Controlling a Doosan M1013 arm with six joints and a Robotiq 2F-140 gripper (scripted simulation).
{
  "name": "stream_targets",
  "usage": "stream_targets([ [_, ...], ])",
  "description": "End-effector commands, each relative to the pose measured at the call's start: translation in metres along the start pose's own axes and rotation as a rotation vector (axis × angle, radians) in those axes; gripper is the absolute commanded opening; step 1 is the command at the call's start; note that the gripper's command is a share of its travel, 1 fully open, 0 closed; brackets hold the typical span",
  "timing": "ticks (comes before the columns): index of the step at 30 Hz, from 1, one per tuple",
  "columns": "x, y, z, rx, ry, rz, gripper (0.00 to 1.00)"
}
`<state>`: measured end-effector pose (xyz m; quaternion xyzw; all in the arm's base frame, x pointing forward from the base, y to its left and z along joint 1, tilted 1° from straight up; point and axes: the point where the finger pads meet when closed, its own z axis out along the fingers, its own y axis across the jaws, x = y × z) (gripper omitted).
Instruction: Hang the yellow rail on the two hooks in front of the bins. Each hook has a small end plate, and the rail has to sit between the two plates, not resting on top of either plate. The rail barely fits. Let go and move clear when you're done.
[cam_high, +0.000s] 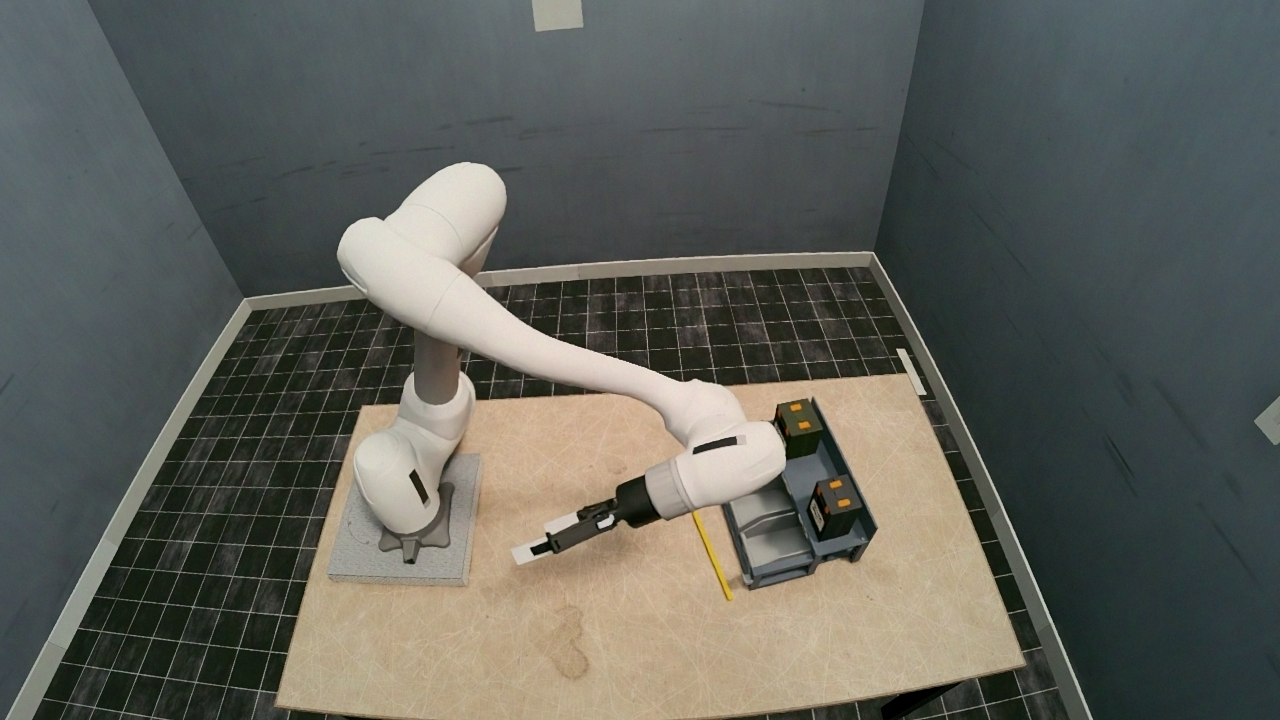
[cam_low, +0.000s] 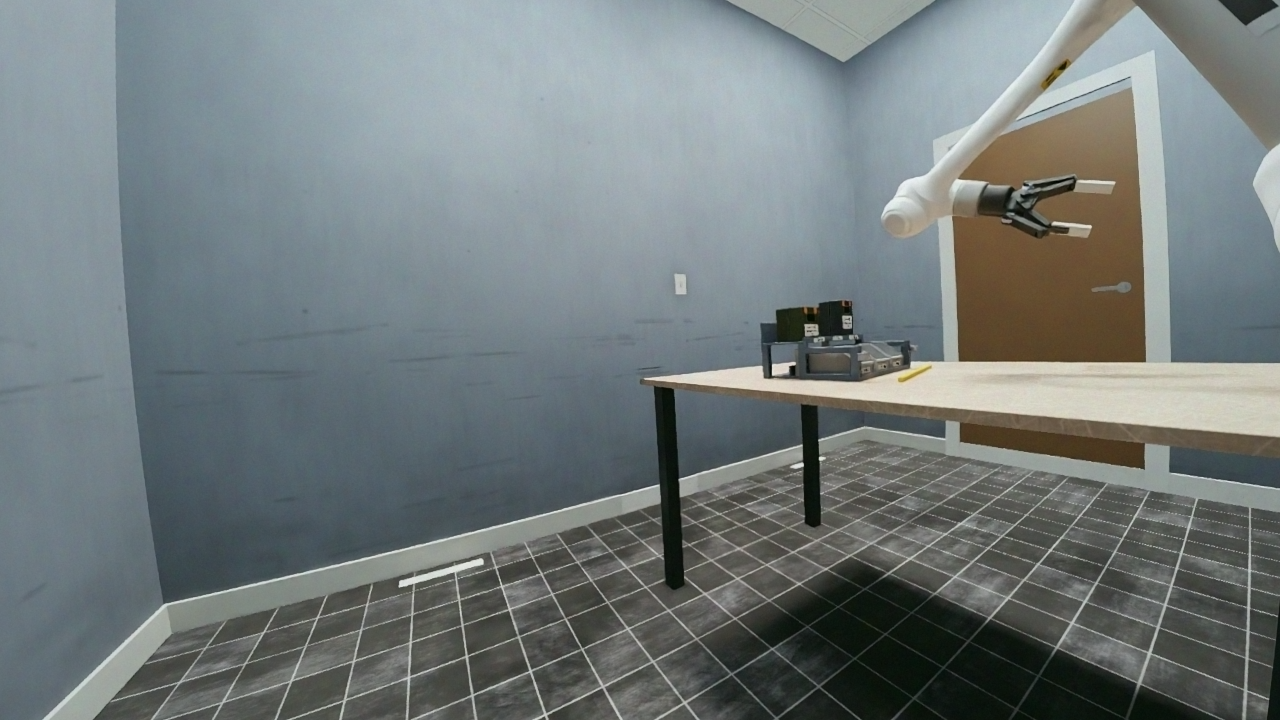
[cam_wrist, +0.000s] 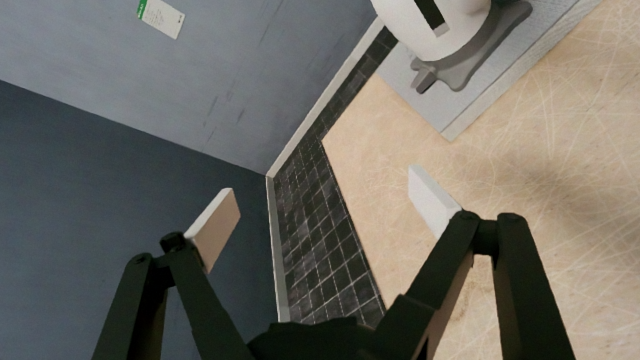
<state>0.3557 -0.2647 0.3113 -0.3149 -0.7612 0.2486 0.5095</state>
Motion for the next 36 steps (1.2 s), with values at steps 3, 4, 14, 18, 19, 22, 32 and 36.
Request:
stream_targets([
  [3, -0.002, 0.012, -0.009, -0.040, -0.056, 0.115, 1.00],
  [4, -0.002, 0.012, -0.009, -0.040, -0.056, 0.115, 1.00],
  [14, -0.002, 0.015, -0.009, -0.042, -0.055, 0.147, 1.00],
  [18, -0.004, 0.029, -0.020, -0.095, -0.104, 0.289, 1.00],
  [19, -0.004, 0.029, -0.020, -0.095, -0.104, 0.289, 1.00],
  [22, -0.004, 0.029, -0.020, -0.095, -0.104, 0.289, 1.00],
  [32, -0.004, 0.036, -0.023, -0.114, -0.113, 0.356, 1.00],
  [36, -0.005, 0.047, -0.032, -0.162, -0.142, 0.462, 1.00],
])
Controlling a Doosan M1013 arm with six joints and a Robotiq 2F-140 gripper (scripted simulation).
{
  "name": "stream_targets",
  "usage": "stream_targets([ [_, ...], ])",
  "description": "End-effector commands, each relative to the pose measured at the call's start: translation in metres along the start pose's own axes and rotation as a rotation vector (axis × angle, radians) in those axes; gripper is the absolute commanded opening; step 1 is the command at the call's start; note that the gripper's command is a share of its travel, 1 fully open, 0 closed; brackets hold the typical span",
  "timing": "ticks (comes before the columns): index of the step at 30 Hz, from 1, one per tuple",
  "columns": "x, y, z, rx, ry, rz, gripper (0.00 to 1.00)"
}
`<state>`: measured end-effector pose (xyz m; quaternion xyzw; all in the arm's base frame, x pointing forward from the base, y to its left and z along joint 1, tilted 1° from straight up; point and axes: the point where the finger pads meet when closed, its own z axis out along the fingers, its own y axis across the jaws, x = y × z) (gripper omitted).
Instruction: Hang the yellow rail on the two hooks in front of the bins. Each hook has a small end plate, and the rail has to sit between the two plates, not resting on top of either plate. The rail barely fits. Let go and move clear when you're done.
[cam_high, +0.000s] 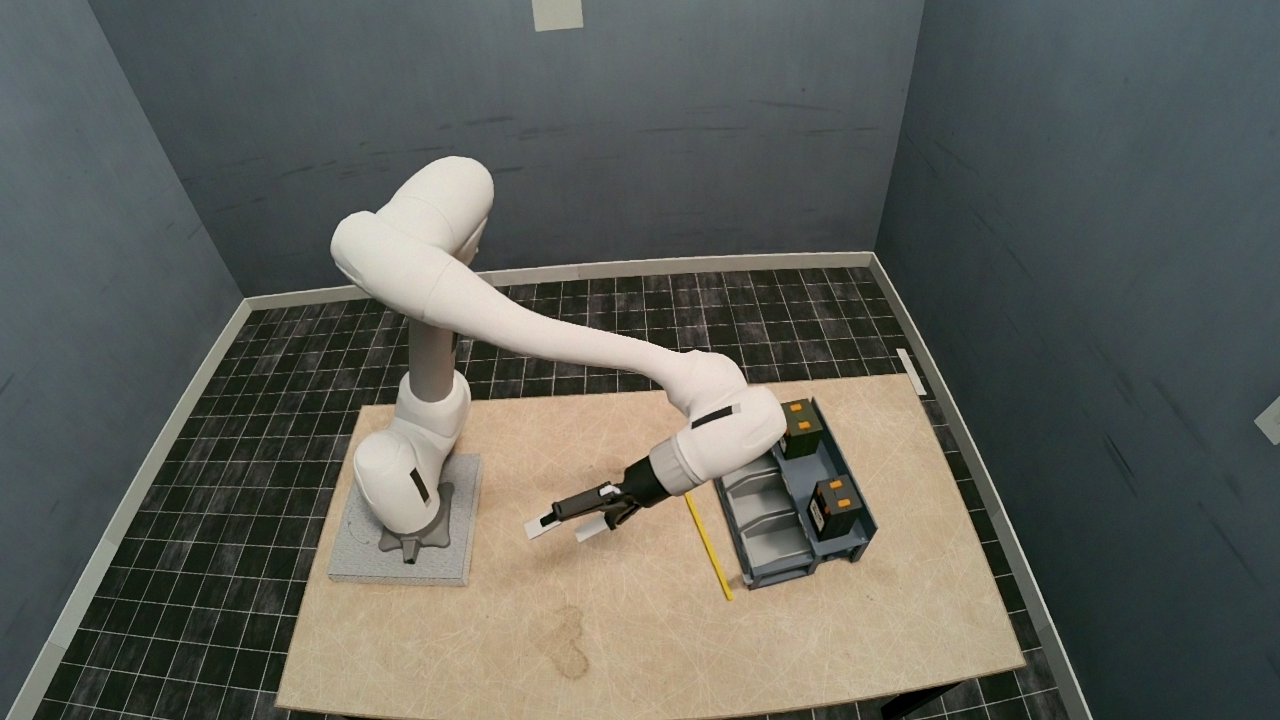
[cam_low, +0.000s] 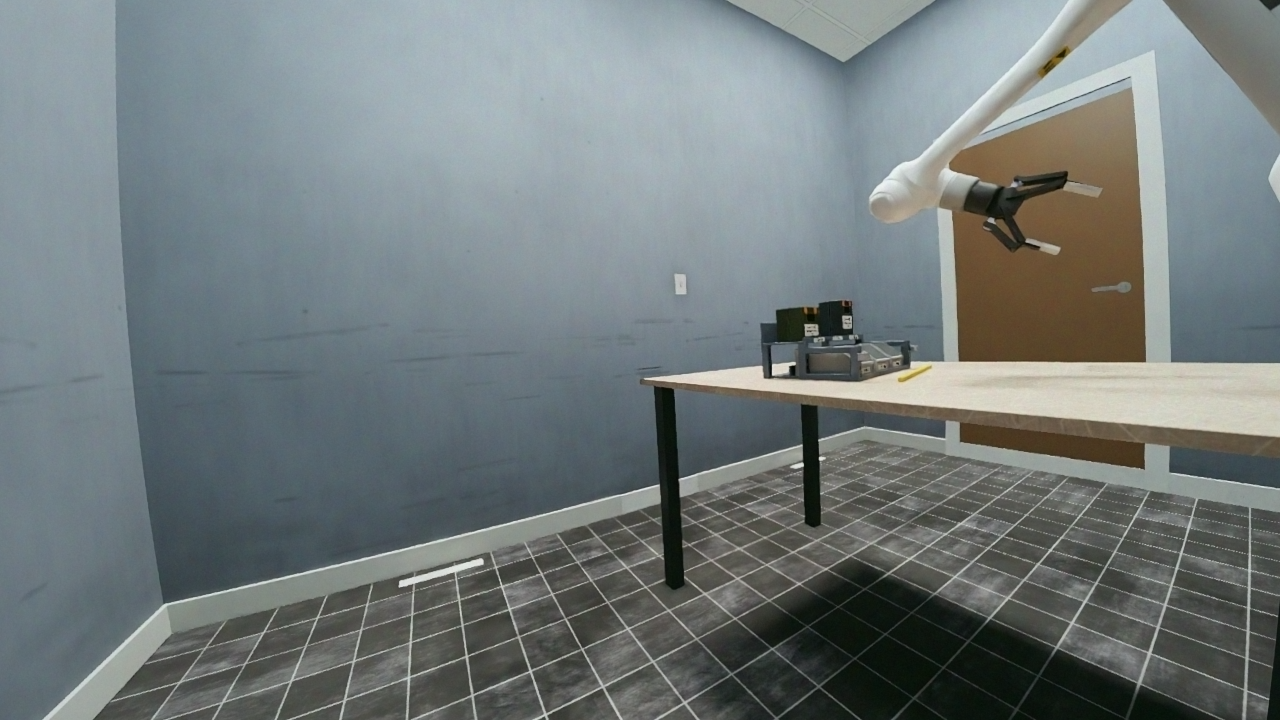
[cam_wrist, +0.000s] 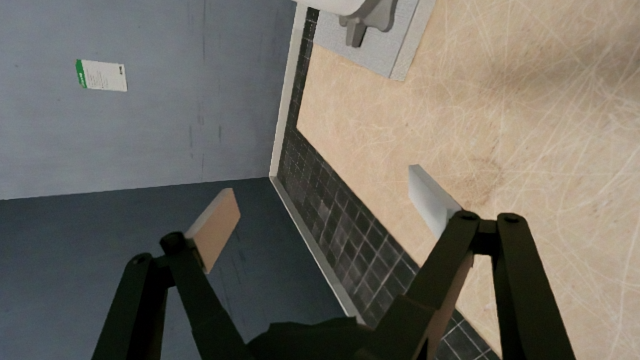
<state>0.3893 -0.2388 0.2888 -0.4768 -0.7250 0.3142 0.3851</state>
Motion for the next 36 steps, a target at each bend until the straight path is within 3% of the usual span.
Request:
stream_targets([
  [1, 0.002, 0.007, -0.007, -0.037, -0.025, 0.061, 1.00],
  [12, 0.003, 0.010, -0.007, -0.039, -0.023, 0.092, 1.00],
  [16, 0.008, 0.026, -0.018, -0.109, -0.048, 0.234, 1.00],
  [29, 0.009, 0.028, -0.018, -0.111, -0.045, 0.265, 1.00],
  [33, 0.015, 0.044, -0.032, -0.187, -0.058, 0.406, 1.00],
  [36, 0.015, 0.044, -0.032, -0.187, -0.058, 0.406, 1.00],
])
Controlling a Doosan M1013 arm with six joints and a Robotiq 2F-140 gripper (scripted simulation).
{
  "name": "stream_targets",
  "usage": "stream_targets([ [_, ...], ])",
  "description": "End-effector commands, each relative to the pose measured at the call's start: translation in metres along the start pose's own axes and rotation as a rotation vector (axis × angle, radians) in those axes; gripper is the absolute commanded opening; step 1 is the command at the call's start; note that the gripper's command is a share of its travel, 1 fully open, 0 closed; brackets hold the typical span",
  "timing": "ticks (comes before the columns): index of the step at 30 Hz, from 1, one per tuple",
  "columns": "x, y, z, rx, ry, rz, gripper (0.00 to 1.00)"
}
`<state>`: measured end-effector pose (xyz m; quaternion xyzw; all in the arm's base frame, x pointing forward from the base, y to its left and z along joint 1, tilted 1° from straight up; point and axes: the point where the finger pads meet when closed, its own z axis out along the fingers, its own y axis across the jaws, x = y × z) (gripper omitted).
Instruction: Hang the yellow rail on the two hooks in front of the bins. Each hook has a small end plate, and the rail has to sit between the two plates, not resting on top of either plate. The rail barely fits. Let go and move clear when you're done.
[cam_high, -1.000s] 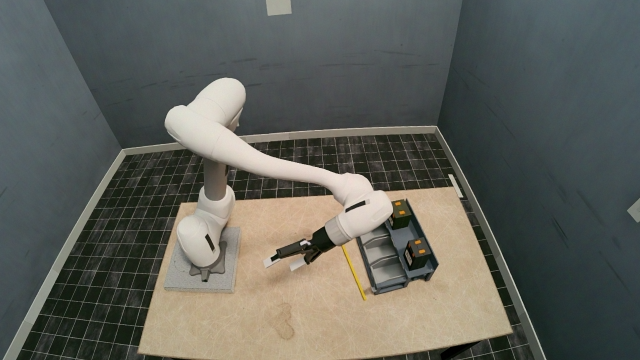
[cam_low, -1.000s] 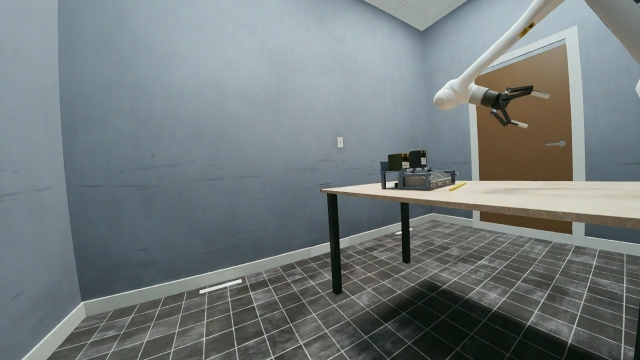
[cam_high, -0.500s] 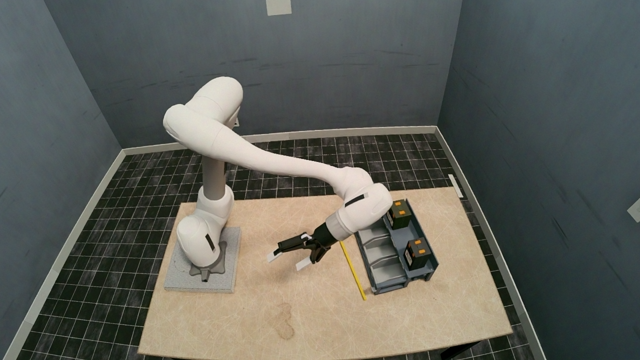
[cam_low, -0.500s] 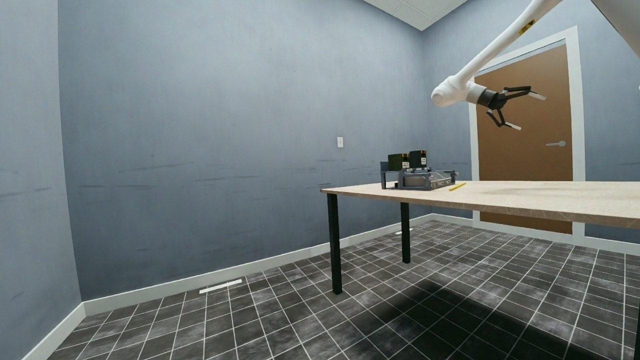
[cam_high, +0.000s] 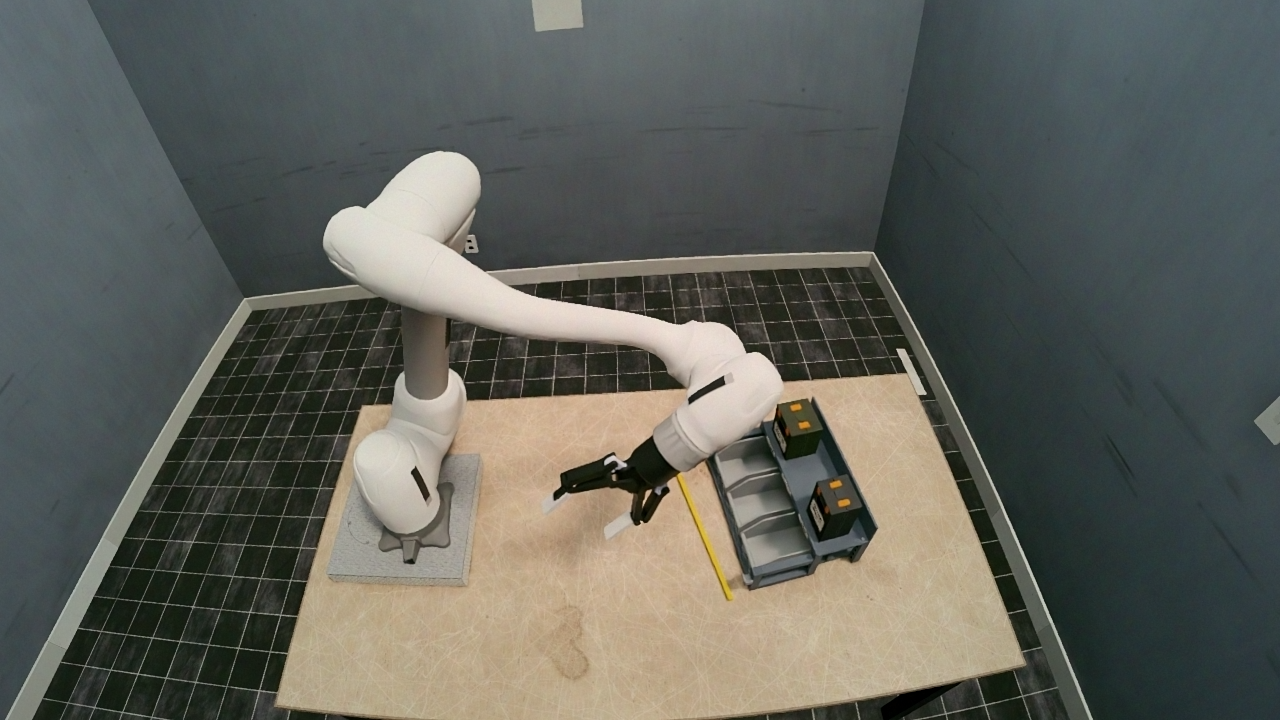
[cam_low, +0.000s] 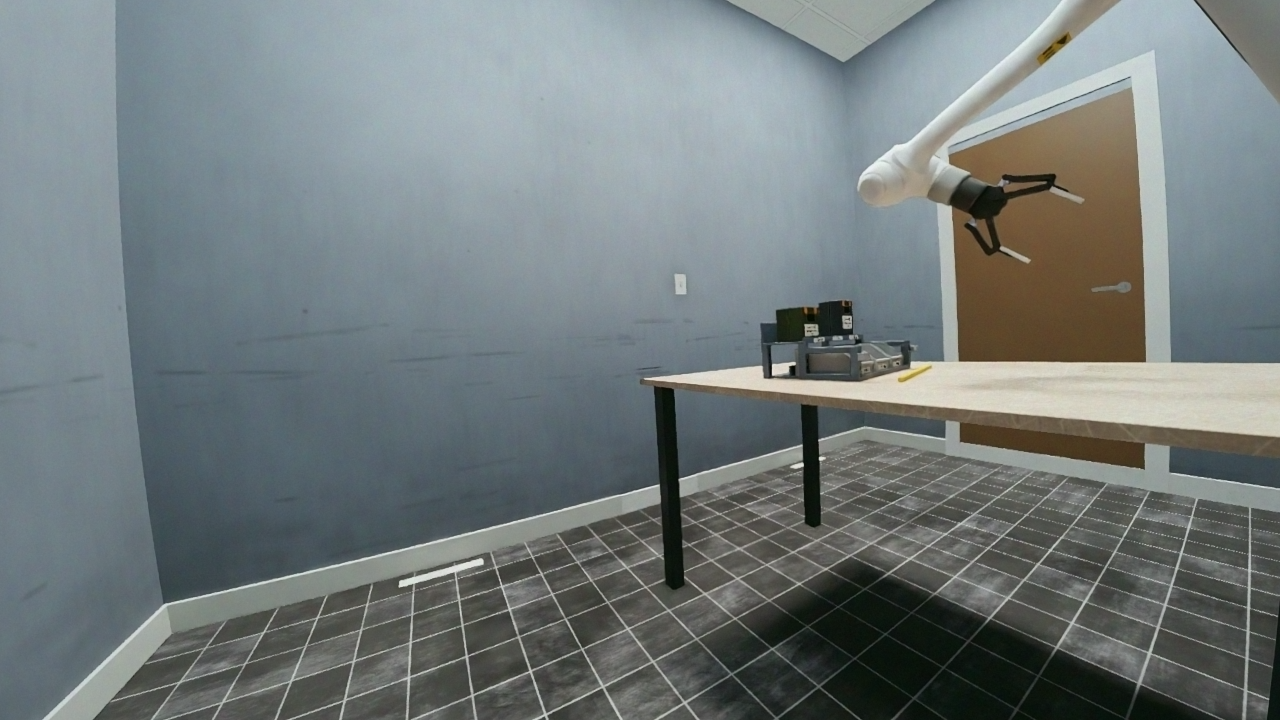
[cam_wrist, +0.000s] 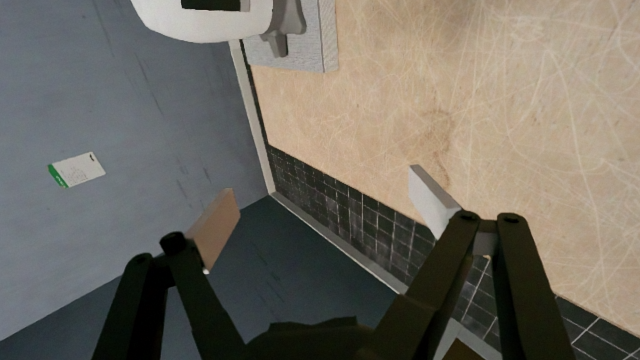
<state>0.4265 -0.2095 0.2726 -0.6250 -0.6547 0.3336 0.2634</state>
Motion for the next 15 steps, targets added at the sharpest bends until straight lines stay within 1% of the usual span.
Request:
stream_targets([
  [1, 0.002, 0.004, -0.005, -0.029, -0.007, 0.030, 1.00],
  [9, 0.002, 0.004, -0.005, -0.029, -0.007, 0.030, 1.00],
  [10, 0.005, 0.006, -0.005, -0.031, -0.004, 0.061, 1.00],
  [14, 0.017, 0.020, -0.018, -0.107, 0.000, 0.202, 1.00],
  [15, 0.017, 0.020, -0.018, -0.107, 0.000, 0.202, 1.00],
])
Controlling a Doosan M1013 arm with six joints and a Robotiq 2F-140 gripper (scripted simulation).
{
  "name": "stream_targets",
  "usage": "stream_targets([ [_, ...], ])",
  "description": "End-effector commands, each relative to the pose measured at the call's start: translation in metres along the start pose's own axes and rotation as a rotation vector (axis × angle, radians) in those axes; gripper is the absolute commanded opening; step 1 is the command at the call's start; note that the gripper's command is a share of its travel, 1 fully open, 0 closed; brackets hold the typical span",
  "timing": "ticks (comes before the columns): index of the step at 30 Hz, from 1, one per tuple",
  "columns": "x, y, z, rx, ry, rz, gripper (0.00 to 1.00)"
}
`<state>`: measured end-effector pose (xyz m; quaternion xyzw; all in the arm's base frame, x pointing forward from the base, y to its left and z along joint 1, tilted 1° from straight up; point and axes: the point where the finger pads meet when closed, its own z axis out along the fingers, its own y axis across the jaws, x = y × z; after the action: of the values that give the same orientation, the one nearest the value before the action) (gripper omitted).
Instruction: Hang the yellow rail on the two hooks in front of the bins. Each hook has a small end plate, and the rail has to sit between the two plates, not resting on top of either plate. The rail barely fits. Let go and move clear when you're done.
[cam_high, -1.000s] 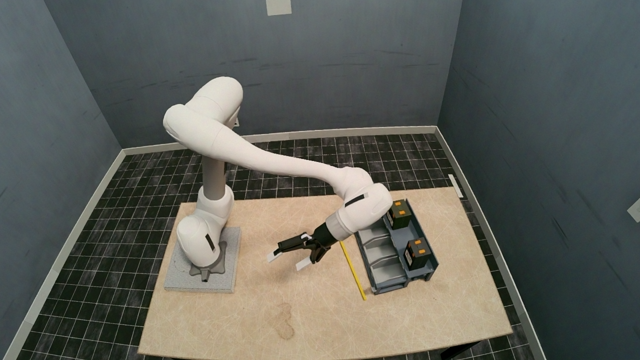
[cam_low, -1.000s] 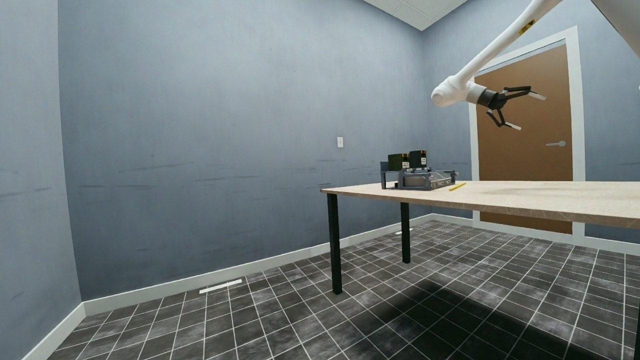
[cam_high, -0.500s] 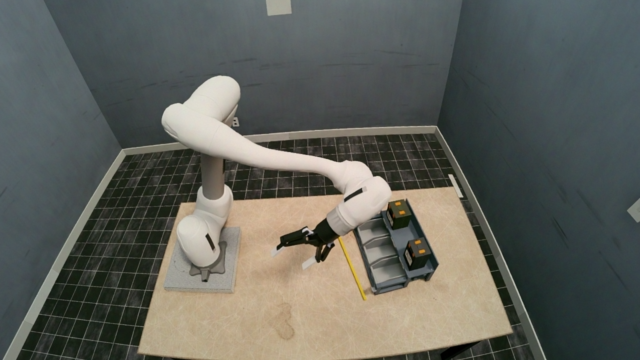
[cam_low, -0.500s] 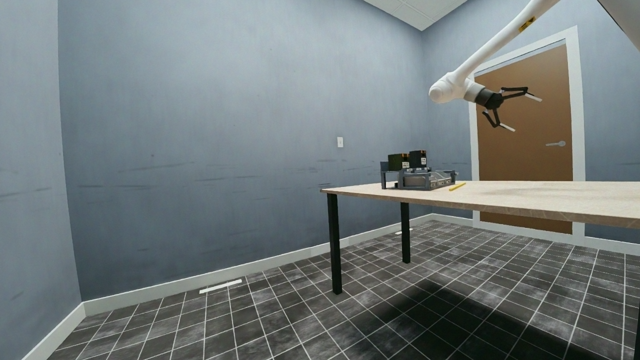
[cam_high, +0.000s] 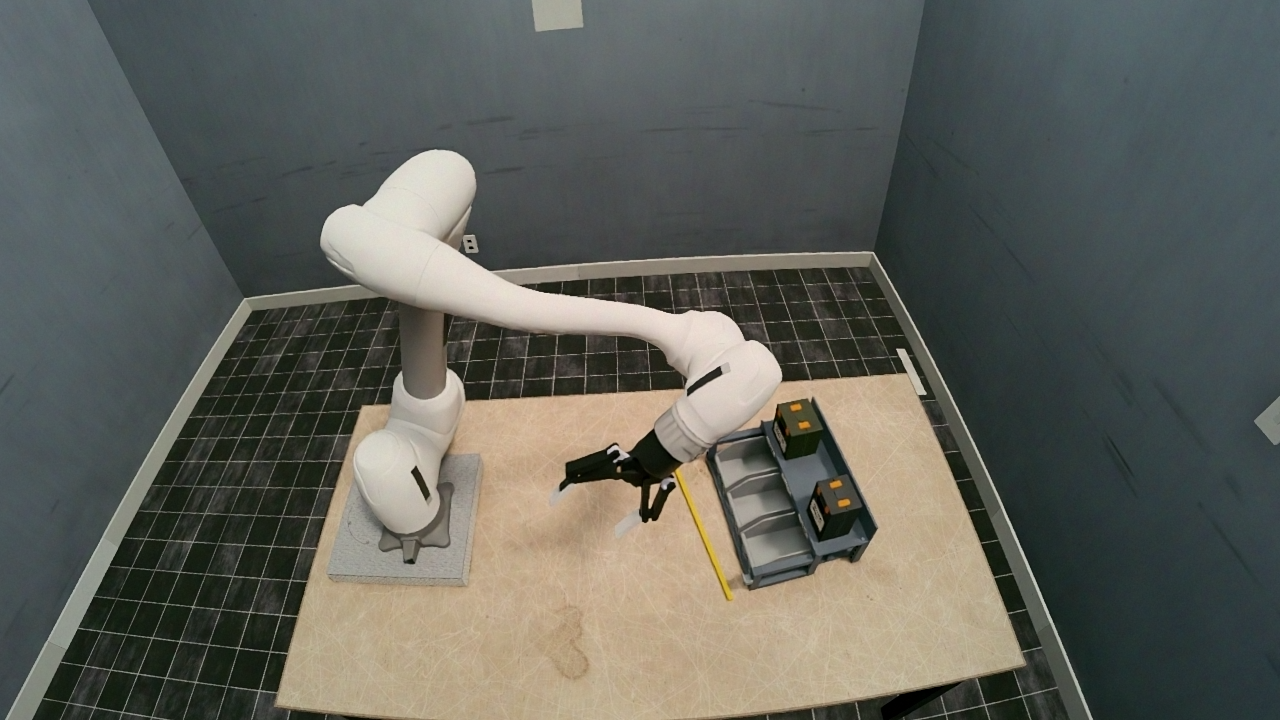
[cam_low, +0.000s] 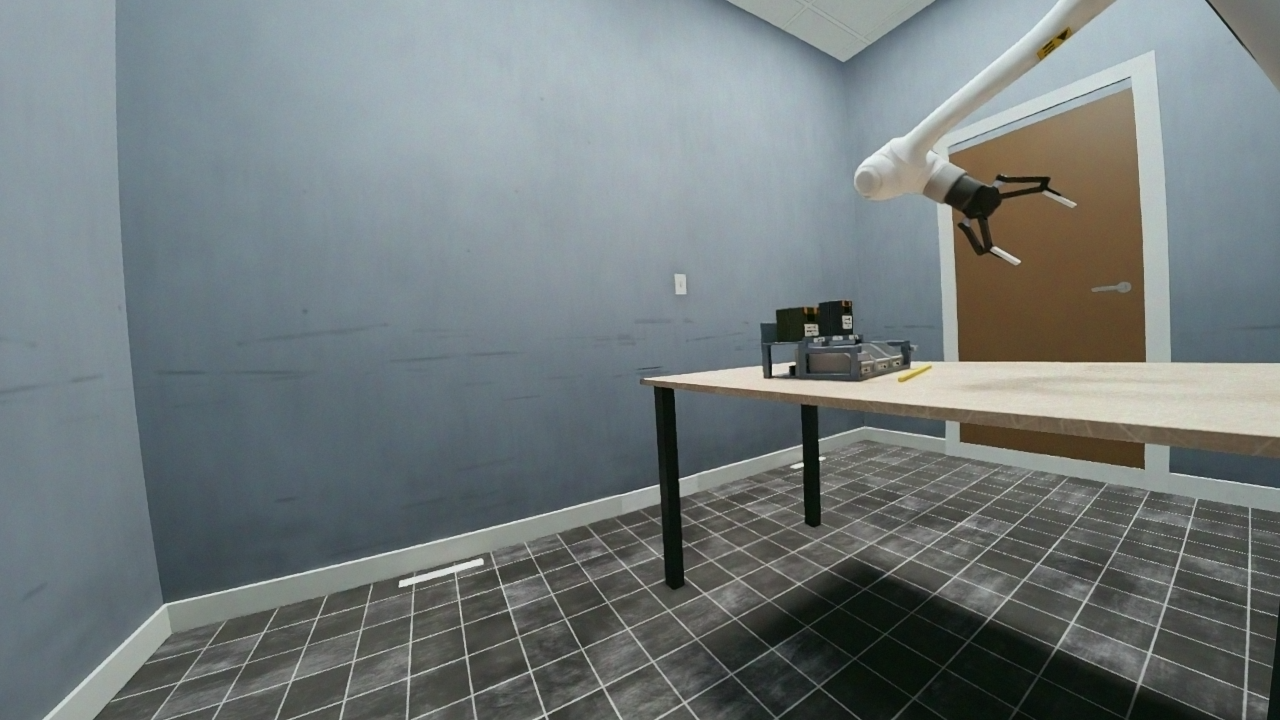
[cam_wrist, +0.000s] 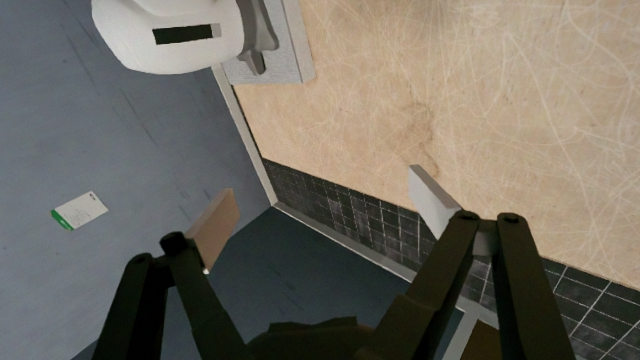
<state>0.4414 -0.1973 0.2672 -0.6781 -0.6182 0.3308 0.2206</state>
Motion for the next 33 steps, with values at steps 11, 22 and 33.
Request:
stream_targets([
  [11, 0.006, 0.006, -0.008, -0.046, -0.001, 0.059, 1.00],
  [22, 0.024, 0.021, -0.022, -0.123, 0.022, 0.231, 1.00],
  [33, 0.042, 0.034, -0.038, -0.197, 0.062, 0.400, 1.00],
])
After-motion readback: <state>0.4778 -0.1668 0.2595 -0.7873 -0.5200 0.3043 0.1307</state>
